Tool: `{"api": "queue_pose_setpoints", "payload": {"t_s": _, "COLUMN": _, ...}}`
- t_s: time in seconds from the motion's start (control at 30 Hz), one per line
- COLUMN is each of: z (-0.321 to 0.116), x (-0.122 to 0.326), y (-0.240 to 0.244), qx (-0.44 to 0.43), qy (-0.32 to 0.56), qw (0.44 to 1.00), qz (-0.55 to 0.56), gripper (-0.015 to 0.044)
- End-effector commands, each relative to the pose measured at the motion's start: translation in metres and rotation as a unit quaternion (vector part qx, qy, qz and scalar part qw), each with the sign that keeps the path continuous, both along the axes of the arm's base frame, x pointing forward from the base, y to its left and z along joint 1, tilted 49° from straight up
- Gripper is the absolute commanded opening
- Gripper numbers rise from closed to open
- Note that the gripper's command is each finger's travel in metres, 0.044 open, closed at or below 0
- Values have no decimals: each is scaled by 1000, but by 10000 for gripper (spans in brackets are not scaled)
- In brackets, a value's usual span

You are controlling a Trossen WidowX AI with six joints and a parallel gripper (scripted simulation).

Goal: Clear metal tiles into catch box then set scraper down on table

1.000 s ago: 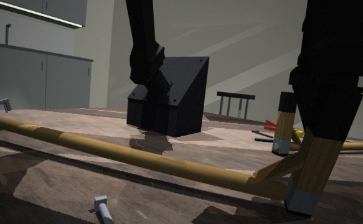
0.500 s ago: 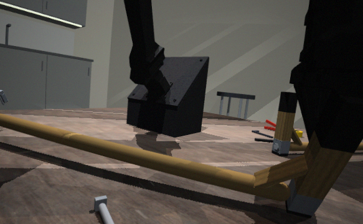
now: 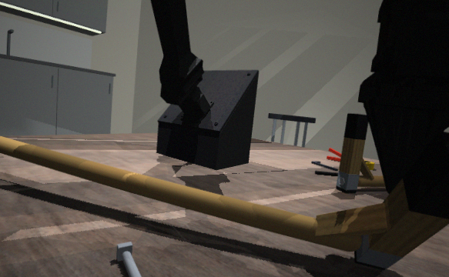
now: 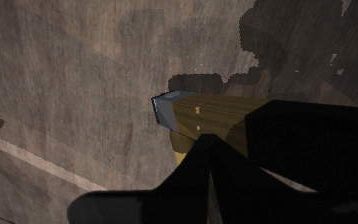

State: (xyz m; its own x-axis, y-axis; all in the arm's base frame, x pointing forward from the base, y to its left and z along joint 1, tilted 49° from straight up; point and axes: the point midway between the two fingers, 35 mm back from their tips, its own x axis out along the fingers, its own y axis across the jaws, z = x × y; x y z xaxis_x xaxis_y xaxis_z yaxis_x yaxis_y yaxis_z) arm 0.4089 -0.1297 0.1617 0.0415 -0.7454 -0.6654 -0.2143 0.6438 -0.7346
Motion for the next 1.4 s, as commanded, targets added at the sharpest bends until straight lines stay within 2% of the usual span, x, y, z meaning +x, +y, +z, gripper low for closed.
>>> {"api": "queue_pose_setpoints", "payload": {"t_s": 0.0, "z": 9, "x": 0, "y": -7, "qx": -3, "qy": -3, "qw": 1000, "qz": -2, "gripper": 0}}
{"api": "queue_pose_setpoints", "payload": {"t_s": 0.2, "z": 16, "x": 0, "y": -13, "qx": -4, "qy": -3, "qw": 1000, "qz": -2, "gripper": 0}}
{"api": "queue_pose_setpoints", "payload": {"t_s": 0.27, "z": 10, "x": 1, "y": -6, "qx": -1, "qy": -1, "qw": 1000, "qz": -1, "gripper": 0}}
{"api": "queue_pose_setpoints", "payload": {"t_s": 0.9, "z": 47, "x": -3, "y": 37, "qx": 0, "qy": 0, "qw": 1000, "qz": -1, "gripper": 0}}
{"api": "queue_pose_setpoints", "payload": {"t_s": 1.37, "z": -2, "x": 36, "y": 84, "qx": 13, "qy": -1, "qw": 999, "qz": 41, "gripper": 0}}
